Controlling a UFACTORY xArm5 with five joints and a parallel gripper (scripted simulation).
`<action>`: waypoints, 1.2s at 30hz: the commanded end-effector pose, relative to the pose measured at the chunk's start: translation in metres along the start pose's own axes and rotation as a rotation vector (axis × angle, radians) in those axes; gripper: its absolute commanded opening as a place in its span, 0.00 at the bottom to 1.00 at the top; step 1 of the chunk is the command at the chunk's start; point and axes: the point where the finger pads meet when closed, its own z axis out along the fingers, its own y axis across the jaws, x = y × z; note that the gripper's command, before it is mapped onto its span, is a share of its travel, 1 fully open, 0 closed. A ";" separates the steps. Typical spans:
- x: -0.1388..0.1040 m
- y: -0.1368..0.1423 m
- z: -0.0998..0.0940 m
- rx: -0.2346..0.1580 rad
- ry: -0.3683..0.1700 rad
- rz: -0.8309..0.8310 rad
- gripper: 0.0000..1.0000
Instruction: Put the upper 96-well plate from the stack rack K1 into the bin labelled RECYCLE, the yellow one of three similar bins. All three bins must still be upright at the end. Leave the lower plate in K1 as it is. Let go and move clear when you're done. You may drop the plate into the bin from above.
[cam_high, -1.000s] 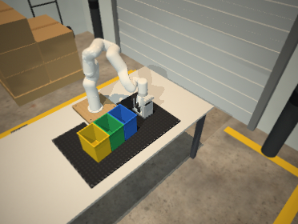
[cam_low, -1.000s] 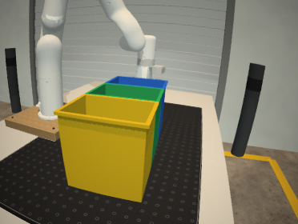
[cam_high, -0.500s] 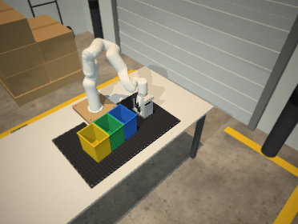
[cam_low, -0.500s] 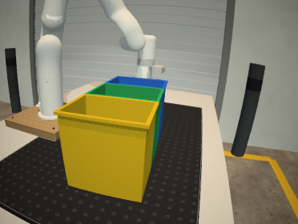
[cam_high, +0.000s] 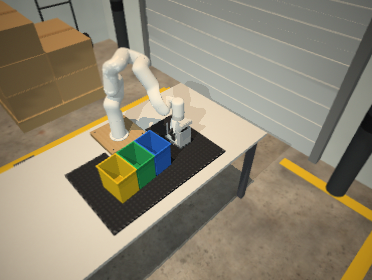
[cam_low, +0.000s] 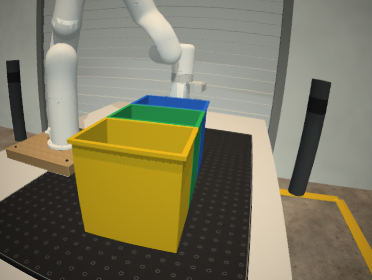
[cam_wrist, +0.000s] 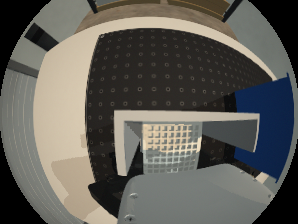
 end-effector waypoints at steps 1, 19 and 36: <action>0.001 -0.001 -0.001 0.002 0.003 0.000 0.00; 0.001 -0.001 -0.001 0.002 0.003 0.000 0.00; 0.001 -0.001 -0.008 0.002 0.003 0.000 0.00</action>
